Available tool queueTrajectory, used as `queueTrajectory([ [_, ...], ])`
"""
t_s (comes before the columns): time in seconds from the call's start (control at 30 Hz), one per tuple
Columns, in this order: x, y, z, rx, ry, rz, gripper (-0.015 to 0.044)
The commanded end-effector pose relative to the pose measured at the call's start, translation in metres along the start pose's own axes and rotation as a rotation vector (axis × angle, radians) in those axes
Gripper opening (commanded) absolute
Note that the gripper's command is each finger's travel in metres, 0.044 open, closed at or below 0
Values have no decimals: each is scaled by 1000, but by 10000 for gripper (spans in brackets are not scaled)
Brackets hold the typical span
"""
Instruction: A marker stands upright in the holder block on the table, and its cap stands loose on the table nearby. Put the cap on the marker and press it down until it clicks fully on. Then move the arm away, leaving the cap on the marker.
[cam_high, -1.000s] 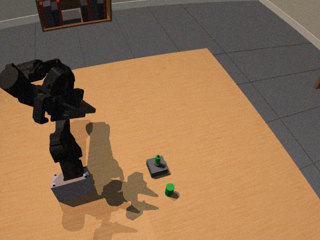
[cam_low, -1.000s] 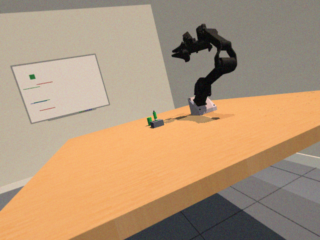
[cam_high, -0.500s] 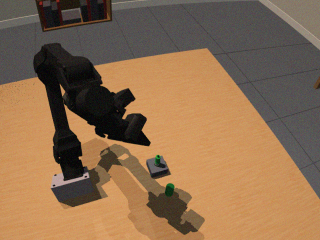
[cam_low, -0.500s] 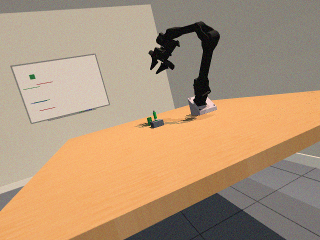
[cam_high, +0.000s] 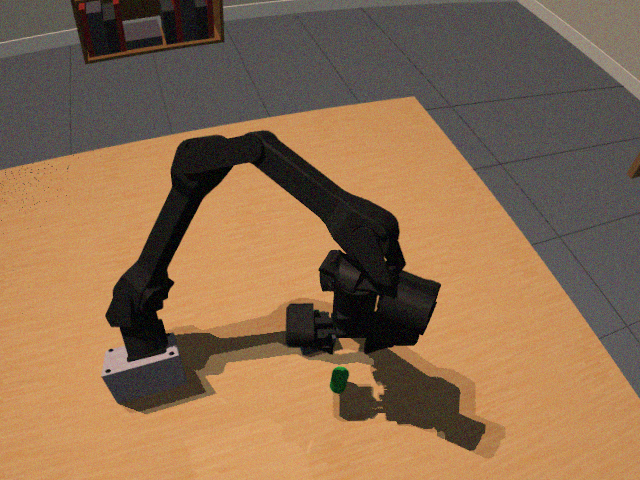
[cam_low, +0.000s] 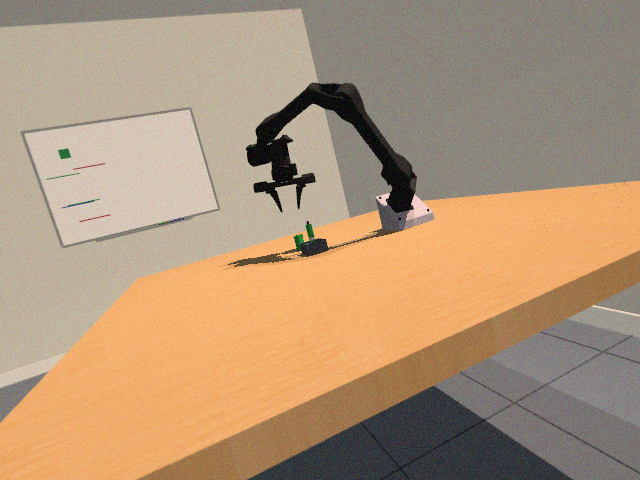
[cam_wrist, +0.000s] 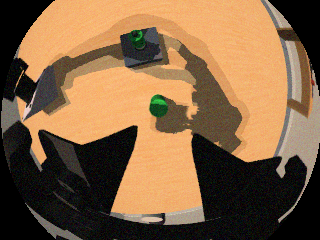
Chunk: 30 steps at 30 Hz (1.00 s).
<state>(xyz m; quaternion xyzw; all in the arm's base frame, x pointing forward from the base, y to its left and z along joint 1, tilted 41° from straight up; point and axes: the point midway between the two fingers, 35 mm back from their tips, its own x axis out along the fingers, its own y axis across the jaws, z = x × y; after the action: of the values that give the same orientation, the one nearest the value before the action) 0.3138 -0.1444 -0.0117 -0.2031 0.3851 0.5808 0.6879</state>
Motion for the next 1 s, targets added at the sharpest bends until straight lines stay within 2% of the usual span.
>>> queueTrajectory([
  [0.0, 15, -3, -1, -59, 14, 65, 246],
  [0.13, 17, -3, -1, -59, 14, 65, 246],
  [0.27, 48, 3, -1, -60, 13, 65, 246],
  [0.97, 80, 6, -1, -60, 12, 65, 246],
])
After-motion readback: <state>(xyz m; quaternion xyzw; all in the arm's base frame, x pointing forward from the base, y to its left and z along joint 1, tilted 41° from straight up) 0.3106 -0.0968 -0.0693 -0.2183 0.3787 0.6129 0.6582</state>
